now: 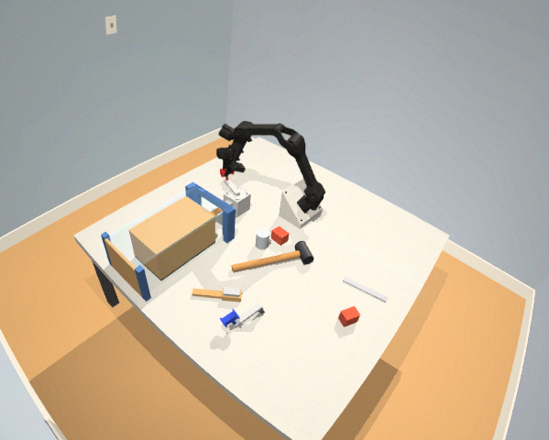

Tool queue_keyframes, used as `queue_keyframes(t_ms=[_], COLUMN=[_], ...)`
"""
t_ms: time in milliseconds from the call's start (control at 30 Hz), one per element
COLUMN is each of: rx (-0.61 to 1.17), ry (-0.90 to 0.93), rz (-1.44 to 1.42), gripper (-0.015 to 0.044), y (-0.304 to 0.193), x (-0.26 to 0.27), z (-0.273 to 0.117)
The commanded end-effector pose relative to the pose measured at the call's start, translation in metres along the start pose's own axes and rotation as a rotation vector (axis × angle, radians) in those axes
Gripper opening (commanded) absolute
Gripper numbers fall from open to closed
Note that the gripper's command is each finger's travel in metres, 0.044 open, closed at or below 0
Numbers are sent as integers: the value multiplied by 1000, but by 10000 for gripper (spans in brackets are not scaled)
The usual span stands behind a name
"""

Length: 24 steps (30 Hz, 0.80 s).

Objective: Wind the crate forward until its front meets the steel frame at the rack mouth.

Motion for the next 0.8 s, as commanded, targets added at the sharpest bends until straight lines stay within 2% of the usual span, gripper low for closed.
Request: queue_keyframes(t_ms=[0,767], rx=[-24,-25], ry=[9,10], rz=[-40,-41], gripper=[0,0], y=[22,44], x=[4,13], z=[13,22])
Point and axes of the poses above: the point midway between the two fingers, 35 mm back from their tips, its own z axis out along the fingers, its own x axis across the jaws, y = z × x, the point moved 9 cm from there along -z, back along the fingers, and after that the axes turned 8 degrees about -z, right-handed, at the moved point
